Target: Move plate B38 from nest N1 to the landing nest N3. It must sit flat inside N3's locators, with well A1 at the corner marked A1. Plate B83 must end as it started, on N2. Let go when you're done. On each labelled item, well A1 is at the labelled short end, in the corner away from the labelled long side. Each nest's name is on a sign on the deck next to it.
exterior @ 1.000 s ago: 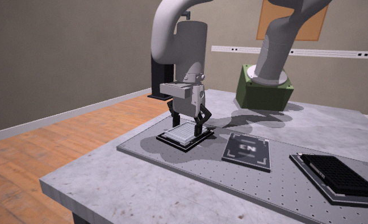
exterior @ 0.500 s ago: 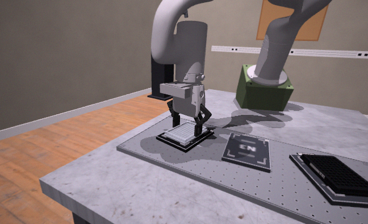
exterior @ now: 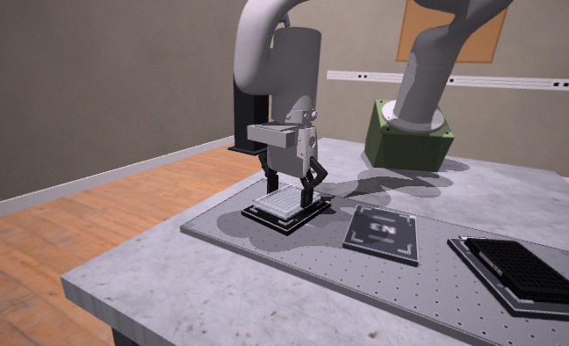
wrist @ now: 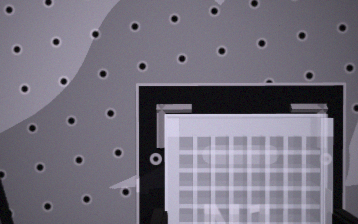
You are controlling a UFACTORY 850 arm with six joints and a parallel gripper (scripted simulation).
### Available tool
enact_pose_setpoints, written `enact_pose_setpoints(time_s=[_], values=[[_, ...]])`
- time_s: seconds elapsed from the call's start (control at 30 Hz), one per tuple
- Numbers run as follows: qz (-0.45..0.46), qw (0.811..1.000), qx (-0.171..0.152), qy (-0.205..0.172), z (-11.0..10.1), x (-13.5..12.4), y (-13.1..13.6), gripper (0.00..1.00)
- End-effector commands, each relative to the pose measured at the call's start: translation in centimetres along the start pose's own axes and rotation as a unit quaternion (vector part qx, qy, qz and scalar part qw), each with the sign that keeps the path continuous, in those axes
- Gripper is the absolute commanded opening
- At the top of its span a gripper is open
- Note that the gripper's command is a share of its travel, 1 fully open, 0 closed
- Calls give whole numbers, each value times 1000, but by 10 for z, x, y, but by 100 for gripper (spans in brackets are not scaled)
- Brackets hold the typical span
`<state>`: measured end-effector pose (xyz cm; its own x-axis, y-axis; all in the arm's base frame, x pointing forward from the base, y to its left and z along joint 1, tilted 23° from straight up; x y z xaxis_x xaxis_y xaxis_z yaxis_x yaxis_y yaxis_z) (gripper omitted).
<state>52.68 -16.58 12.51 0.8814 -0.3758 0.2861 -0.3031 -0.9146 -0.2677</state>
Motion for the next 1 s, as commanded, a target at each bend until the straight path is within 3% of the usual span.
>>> enact_pose_setpoints(time_s=[0.0,0.97], values=[[0,1000,0,1,-3,1,0,0],[0,1000,0,1,-18,1,0,0]])
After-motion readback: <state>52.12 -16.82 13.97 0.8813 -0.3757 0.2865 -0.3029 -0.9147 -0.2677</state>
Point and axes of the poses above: the point where the finger pads meet when closed, its own z axis out along the fingers, its own y axis across the jaws, x = y × z, the point moved 7 cm from there along -z, back along the fingers, and after that the axes turned 12 degrees about z, right-handed, at the moved point
